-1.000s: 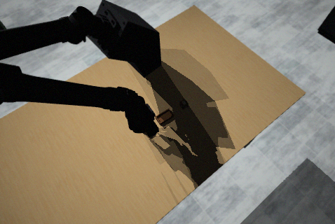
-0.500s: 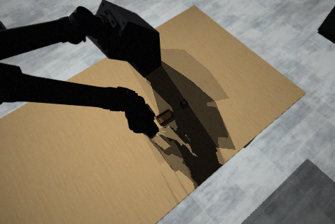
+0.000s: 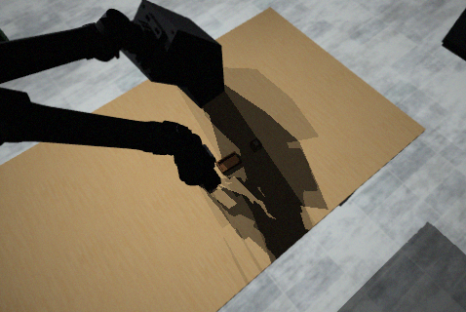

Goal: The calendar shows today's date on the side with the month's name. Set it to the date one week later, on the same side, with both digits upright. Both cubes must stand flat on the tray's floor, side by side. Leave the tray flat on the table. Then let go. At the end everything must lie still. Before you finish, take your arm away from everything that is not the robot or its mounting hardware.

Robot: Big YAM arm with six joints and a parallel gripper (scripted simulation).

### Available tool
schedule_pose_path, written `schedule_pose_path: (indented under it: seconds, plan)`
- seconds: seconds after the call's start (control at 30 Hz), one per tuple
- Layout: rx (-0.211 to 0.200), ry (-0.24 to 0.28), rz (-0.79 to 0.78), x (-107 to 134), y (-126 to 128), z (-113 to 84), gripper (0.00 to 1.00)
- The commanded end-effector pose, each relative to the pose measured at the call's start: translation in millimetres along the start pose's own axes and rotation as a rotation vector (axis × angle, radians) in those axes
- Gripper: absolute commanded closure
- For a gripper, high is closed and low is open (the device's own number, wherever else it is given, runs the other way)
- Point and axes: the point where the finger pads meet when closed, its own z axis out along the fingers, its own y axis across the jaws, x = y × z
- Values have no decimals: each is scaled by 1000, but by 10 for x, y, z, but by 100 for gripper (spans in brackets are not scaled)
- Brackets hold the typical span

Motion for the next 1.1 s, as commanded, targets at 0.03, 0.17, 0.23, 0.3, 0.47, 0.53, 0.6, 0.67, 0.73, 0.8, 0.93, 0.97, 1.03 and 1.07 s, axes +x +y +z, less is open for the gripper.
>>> schedule_pose_path:
  seconds: [0.03, 0.17, 0.23, 0.3, 0.47, 0.53, 0.6, 0.67, 0.73, 0.8, 0.93, 0.97, 1.03, 1.07]
  plan:
    - [-3, -7, -17, 35, 47, -17, 55]
    - [-3, -6, -17, 39, 47, -13, 55]
    - [-4, 0, -17, 55, 46, 11, 55]
    - [-3, 5, -7, 61, 14, 47, 55]
    - [0, -7, -2, -13, 3, 104, 55]
    - [1, -4, 1, -2, -7, 145, 55]
    - [1, -4, 1, -2, -7, 145, 55]
    - [-1, -10, -6, -21, 16, 162, 55]
    - [1, -3, 1, 1, -7, 215, 55]
    - [1, -3, 1, 2, -7, 247, 55]
    - [-1, -15, -12, -39, 38, 260, 55]
    - [-1, -13, -10, -31, 30, 275, 55]
    - [6, -13, 5, -37, -36, 289, 55]
    - [7, -18, 7, -56, -47, 279, 55]
